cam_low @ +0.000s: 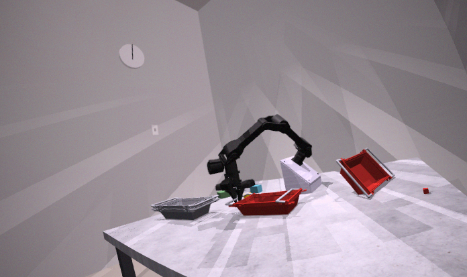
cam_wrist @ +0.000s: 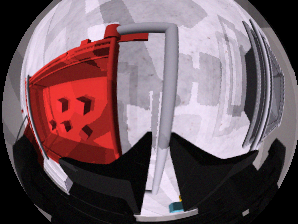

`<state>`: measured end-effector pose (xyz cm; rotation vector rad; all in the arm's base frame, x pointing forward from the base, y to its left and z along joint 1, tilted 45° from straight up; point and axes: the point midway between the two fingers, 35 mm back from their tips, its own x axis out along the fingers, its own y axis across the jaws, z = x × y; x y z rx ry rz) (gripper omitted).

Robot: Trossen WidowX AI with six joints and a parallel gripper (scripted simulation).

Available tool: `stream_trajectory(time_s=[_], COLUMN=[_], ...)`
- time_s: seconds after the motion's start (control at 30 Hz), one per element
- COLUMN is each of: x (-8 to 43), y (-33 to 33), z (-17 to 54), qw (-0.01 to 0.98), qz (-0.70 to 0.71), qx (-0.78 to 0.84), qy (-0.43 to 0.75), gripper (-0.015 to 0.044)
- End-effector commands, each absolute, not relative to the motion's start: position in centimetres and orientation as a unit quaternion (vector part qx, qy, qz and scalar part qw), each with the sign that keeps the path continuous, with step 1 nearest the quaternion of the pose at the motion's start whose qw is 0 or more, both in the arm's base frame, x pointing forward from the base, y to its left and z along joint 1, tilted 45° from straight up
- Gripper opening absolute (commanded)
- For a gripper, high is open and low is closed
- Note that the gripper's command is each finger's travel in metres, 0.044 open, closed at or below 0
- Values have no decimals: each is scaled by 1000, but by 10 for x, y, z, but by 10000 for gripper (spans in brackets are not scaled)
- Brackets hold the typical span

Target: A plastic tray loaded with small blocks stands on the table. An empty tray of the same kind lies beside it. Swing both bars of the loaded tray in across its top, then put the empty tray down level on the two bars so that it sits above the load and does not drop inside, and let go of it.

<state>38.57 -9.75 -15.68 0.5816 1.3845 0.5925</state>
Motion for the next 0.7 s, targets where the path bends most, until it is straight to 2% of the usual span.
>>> stream_trajectory(time_s=[0.0, 0.3, 0.67], x=[386, 382, 381], y=[-95, -102, -75], z=[-158, -126, -99], qw=[692, 692, 691], qz=[264, 263, 264], qx=[264, 264, 265], qy=[618, 618, 618], gripper=[83, 83, 83])
